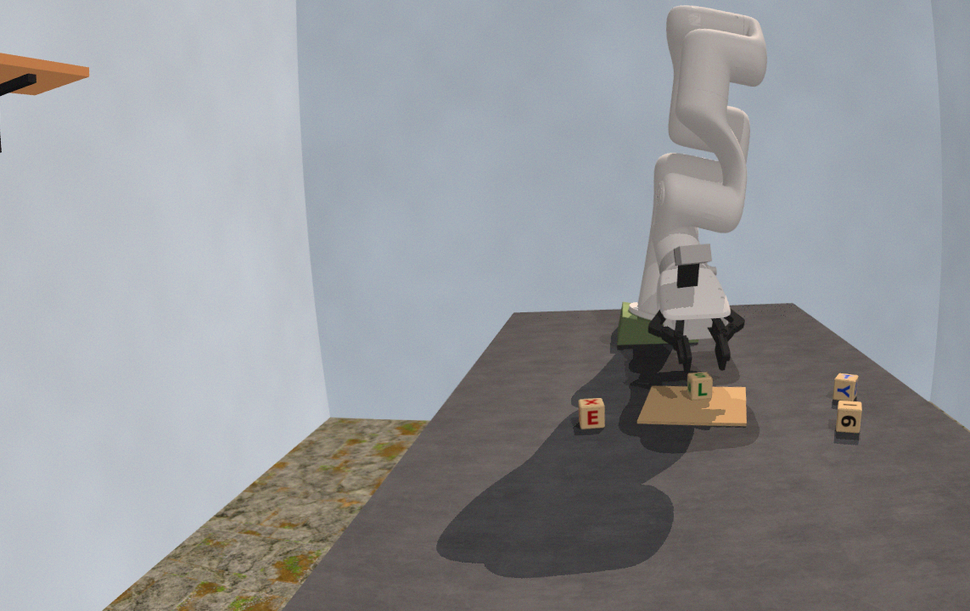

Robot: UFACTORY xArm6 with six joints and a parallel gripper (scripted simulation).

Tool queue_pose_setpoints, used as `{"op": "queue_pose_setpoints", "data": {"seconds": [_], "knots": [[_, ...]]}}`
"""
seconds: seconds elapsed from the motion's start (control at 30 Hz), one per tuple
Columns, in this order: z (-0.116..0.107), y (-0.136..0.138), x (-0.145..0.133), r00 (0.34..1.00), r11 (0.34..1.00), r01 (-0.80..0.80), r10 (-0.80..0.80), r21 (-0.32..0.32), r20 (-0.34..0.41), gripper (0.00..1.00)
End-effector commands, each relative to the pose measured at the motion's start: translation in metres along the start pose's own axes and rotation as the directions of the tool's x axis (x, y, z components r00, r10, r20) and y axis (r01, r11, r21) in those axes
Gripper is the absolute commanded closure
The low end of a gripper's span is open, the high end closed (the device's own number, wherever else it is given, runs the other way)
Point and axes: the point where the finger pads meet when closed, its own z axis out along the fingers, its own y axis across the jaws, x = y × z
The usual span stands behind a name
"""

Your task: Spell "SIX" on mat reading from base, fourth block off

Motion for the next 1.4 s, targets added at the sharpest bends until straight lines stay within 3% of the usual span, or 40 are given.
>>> {"op": "queue_pose_setpoints", "data": {"seconds": [0.0,0.37,0.5,0.67,0.73,0.8,1.0,1.23,1.3,1.37], "knots": [[-0.007,0.000,0.012,1.000,1.000,-0.001,0.001,0.001,0.002,0.53],[-0.006,-0.003,0.013,1.000,1.000,-0.006,0.006,0.019,0.005,0.53],[-0.004,-0.012,0.016,1.000,0.997,-0.024,0.023,0.072,0.017,0.53],[0.000,-0.033,0.022,0.996,0.980,-0.067,0.056,0.190,0.065,0.53],[0.000,-0.033,0.022,0.996,0.980,-0.067,0.056,0.190,0.065,0.53],[0.001,-0.043,0.024,0.992,0.965,-0.090,0.067,0.246,0.102,0.53],[0.001,-0.057,0.025,0.982,0.938,-0.128,0.075,0.321,0.174,0.53],[-0.001,-0.071,0.025,0.958,0.905,-0.175,0.066,0.387,0.279,0.53],[-0.001,-0.071,0.025,0.958,0.905,-0.175,0.066,0.387,0.279,0.53],[-0.002,-0.076,0.023,0.939,0.891,-0.199,0.054,0.409,0.340,0.53]]}}
